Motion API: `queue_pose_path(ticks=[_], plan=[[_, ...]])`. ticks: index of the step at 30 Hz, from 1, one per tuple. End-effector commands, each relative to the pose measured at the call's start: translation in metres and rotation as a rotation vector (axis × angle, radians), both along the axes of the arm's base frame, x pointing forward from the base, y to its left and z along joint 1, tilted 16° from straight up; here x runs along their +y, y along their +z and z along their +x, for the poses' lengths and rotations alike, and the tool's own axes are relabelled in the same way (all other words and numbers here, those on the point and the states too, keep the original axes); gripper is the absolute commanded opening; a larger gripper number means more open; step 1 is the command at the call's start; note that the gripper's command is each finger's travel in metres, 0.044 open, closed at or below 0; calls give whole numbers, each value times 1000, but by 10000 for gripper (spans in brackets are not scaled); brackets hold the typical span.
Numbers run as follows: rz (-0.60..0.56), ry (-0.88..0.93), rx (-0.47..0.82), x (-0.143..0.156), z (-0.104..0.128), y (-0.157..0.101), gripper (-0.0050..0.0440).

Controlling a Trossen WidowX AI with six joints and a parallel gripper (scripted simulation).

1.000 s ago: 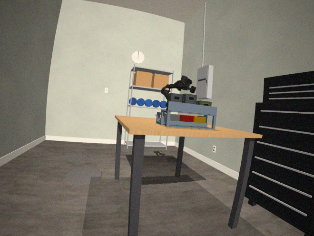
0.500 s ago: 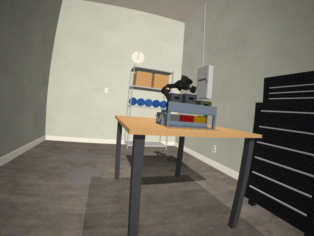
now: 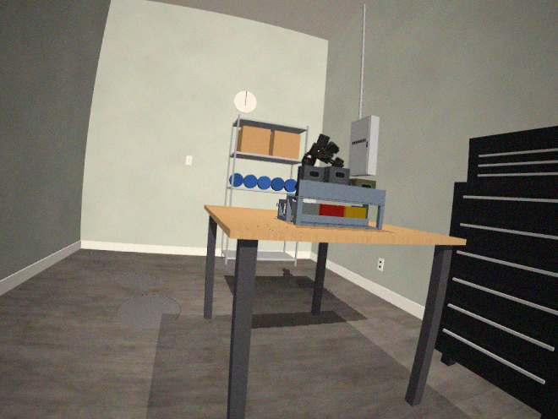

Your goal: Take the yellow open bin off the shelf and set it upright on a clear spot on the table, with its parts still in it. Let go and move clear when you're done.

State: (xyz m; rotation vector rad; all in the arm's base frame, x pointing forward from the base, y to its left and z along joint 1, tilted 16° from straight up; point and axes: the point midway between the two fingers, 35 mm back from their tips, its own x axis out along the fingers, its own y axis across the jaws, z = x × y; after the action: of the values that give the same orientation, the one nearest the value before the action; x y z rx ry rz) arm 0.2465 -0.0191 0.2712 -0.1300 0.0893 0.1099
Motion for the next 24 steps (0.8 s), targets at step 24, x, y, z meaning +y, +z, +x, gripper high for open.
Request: queue_pose_path(ticks=[24], plan=[[-175,195,134,-22,26,-32,440]])
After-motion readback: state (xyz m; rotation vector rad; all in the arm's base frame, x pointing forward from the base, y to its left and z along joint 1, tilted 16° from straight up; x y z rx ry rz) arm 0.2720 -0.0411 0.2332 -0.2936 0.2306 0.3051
